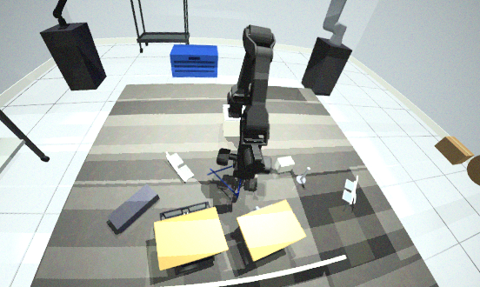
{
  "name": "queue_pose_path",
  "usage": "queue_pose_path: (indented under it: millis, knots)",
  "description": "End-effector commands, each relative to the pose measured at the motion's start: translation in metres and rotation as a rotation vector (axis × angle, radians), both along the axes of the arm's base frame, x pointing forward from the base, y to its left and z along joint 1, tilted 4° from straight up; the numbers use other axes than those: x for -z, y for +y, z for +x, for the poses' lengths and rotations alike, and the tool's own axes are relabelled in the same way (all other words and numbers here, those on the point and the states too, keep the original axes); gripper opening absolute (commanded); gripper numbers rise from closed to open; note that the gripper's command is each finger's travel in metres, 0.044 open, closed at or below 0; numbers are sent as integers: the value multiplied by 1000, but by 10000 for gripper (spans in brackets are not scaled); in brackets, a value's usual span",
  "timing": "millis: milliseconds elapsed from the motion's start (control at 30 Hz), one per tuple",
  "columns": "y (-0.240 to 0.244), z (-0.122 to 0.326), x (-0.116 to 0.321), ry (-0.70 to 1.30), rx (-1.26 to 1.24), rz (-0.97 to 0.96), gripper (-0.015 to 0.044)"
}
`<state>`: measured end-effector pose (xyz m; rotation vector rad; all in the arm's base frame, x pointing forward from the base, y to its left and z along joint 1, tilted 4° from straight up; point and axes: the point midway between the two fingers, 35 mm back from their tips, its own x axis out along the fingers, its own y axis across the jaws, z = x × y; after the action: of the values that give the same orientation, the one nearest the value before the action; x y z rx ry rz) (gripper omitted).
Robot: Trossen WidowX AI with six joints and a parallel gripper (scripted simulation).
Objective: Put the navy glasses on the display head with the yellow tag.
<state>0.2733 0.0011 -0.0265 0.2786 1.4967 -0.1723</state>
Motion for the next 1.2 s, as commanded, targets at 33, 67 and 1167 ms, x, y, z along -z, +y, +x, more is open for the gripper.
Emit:
queue_pose_path:
  millis: [33,67,1167]
  knots:
    - [-2,4,-24,-10,0,-3,0]
    - [-2,4,-31,-10,0,-3,0]
    - [82,47,-114,-12,-2,0,0]
